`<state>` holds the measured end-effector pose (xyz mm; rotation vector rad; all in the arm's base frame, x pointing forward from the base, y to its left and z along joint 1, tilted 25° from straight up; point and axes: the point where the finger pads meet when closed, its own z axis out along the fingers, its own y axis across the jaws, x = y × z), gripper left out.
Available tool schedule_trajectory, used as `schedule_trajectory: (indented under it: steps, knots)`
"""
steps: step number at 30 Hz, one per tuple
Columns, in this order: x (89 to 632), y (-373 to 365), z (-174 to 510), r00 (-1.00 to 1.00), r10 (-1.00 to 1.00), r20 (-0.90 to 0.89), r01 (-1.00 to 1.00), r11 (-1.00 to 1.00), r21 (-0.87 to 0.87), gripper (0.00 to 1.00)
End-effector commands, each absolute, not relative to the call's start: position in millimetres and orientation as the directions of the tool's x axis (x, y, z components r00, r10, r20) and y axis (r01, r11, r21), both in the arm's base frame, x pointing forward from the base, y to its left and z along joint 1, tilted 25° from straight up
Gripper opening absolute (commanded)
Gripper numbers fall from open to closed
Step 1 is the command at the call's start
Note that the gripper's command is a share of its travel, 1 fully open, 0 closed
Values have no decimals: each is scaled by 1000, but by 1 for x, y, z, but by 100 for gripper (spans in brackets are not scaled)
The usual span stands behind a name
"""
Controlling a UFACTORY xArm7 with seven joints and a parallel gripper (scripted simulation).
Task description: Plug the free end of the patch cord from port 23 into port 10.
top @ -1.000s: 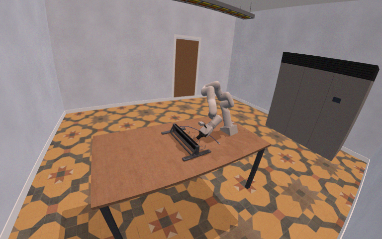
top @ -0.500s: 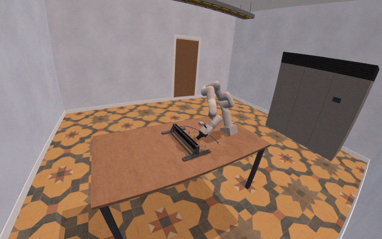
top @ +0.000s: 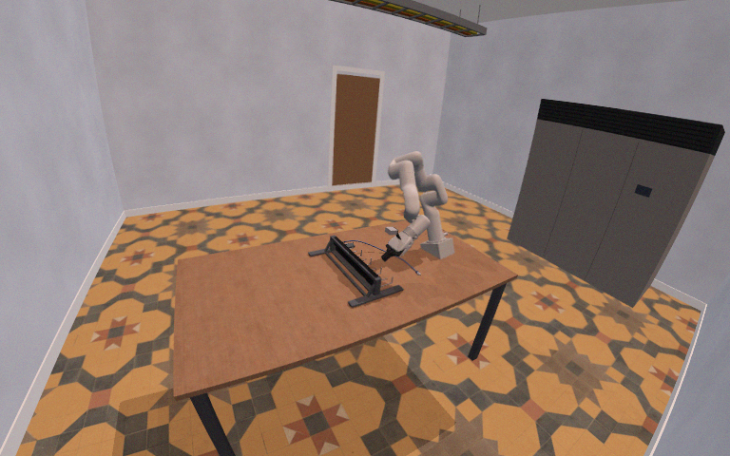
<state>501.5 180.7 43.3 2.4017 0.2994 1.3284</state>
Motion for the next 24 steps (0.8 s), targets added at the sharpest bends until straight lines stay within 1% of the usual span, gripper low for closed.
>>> schedule_trajectory:
  steps: [1, 5, 7, 13, 24]
  knots:
    - [467, 191, 66, 528, 359, 769, 3, -907, 421, 0]
    - [445, 197, 78, 528, 359, 769, 3, -907, 421, 0]
    - [445, 197, 78, 528, 359, 769, 3, -907, 421, 0]
    - [420, 203, 92, 528, 359, 769, 3, -907, 421, 0]
    - [416, 203, 95, 528, 359, 769, 3, -907, 421, 0]
